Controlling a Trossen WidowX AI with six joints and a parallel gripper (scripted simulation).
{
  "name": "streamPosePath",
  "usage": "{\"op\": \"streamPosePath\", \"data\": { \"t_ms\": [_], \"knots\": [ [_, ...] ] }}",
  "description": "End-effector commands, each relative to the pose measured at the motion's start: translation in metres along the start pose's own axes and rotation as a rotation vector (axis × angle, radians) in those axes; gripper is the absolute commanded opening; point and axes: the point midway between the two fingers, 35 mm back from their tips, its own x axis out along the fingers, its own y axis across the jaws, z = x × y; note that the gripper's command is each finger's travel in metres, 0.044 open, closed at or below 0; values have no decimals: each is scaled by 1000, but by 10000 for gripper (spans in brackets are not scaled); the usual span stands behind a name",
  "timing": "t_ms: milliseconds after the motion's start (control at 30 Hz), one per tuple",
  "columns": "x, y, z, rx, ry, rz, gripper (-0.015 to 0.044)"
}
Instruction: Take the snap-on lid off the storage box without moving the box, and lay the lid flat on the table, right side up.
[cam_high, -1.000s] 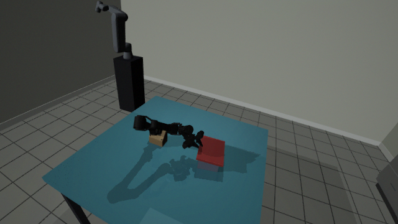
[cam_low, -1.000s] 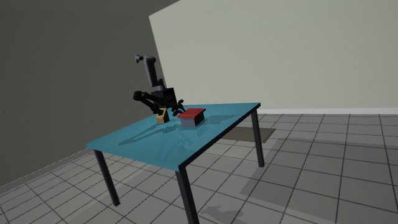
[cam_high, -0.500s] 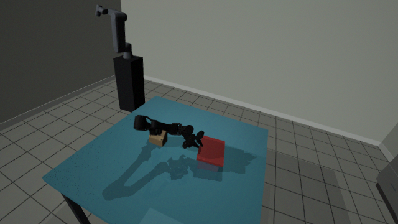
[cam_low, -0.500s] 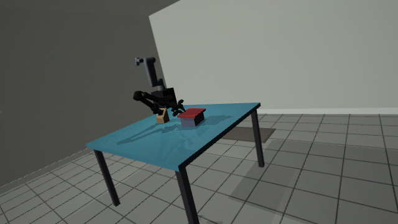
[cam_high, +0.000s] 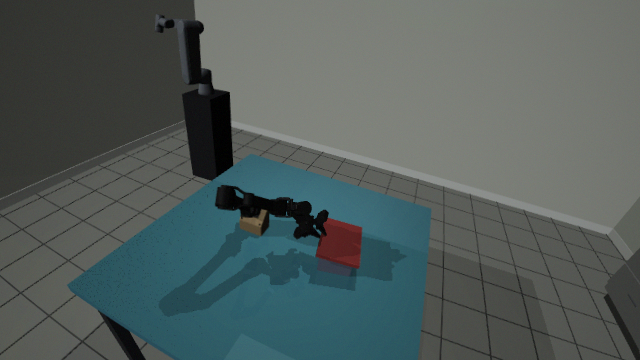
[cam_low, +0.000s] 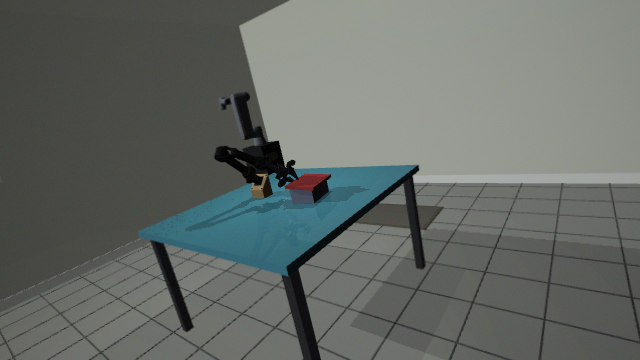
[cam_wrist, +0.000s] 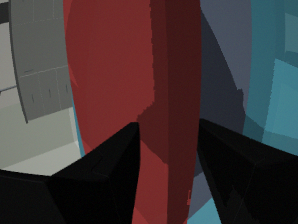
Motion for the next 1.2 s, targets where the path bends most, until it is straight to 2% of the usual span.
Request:
{"op": "streamPosePath", "data": {
  "t_ms": [0,1167],
  "knots": [
    [1,0,0,-1,1,0,0],
    [-19,40,0,1,1,-2,0]
  ]
}}
